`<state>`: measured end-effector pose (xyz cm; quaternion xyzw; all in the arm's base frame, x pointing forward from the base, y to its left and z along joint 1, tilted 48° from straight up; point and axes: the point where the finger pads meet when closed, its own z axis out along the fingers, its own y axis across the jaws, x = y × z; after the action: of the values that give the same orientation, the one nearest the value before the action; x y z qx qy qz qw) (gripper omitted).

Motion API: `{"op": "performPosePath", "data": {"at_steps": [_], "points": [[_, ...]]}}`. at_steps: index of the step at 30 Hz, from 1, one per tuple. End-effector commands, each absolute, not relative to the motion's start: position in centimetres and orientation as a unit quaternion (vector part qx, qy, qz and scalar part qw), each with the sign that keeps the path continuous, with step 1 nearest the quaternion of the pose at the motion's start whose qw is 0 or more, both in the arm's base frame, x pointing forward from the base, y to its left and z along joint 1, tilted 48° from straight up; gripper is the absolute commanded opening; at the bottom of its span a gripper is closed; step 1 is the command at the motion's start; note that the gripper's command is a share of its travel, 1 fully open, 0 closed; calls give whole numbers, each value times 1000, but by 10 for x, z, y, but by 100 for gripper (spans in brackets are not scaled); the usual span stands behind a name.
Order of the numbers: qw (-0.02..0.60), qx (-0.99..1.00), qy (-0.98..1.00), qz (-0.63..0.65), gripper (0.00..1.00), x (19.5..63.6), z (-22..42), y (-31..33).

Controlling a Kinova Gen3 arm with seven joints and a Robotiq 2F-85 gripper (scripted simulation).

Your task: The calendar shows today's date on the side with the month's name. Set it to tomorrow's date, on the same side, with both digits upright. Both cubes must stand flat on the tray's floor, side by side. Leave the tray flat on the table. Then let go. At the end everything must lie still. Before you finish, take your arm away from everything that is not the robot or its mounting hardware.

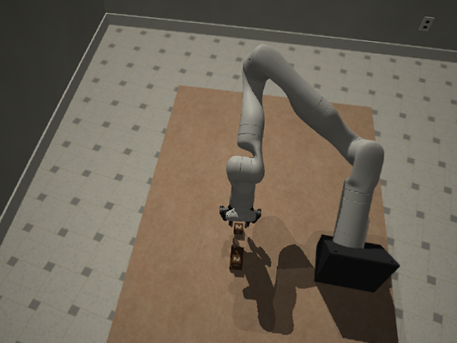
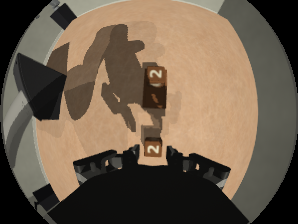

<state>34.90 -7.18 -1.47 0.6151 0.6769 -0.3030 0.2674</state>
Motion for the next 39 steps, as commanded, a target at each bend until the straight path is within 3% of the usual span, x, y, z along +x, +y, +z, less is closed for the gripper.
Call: {"op": "performPosePath", "data": {"at_steps": [1, 39], "points": [[268, 615, 677, -302, 46, 349, -14, -71], [268, 615, 677, -302, 46, 349, -34, -92]]}}
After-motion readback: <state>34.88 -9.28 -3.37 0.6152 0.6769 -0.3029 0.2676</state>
